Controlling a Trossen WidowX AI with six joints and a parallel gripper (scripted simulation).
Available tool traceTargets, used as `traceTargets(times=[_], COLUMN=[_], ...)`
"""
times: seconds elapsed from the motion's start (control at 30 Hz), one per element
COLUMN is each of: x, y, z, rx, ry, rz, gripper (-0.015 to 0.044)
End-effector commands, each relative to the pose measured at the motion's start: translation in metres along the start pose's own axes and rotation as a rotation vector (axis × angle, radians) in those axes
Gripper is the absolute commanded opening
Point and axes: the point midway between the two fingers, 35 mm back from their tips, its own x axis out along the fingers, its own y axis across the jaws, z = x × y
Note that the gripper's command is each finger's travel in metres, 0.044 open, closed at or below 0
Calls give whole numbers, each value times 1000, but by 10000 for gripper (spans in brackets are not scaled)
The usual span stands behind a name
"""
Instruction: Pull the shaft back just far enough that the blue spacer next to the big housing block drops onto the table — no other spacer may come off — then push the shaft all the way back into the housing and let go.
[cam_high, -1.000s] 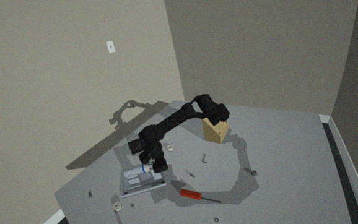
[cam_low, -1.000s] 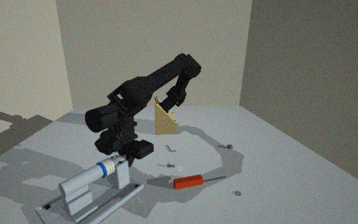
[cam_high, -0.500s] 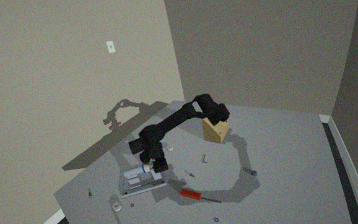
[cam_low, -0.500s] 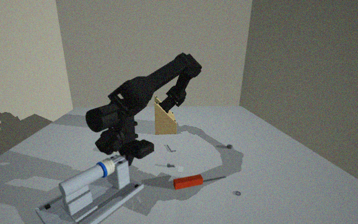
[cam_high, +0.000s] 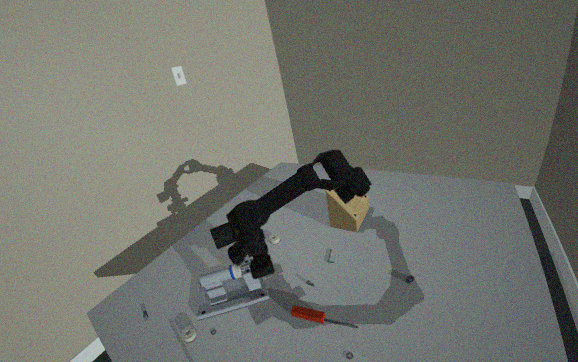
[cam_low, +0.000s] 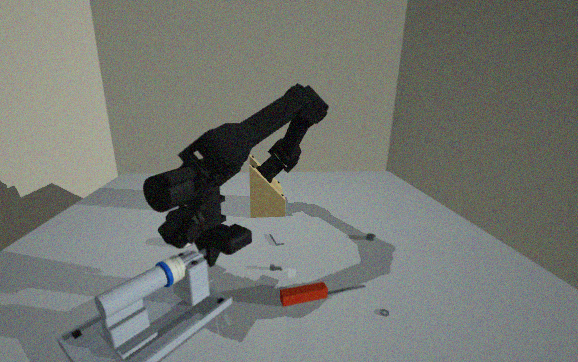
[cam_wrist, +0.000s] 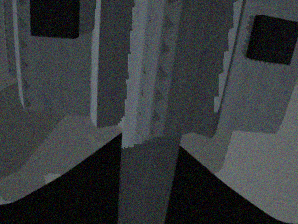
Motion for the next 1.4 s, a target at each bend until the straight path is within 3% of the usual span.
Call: traceTargets(times=[0.0,1.37], x=[-1,-1], y=[1,1], z=[-4,-8], rx=[5,5], ry=[1,1], rz=[1,1], gripper=[0,0])
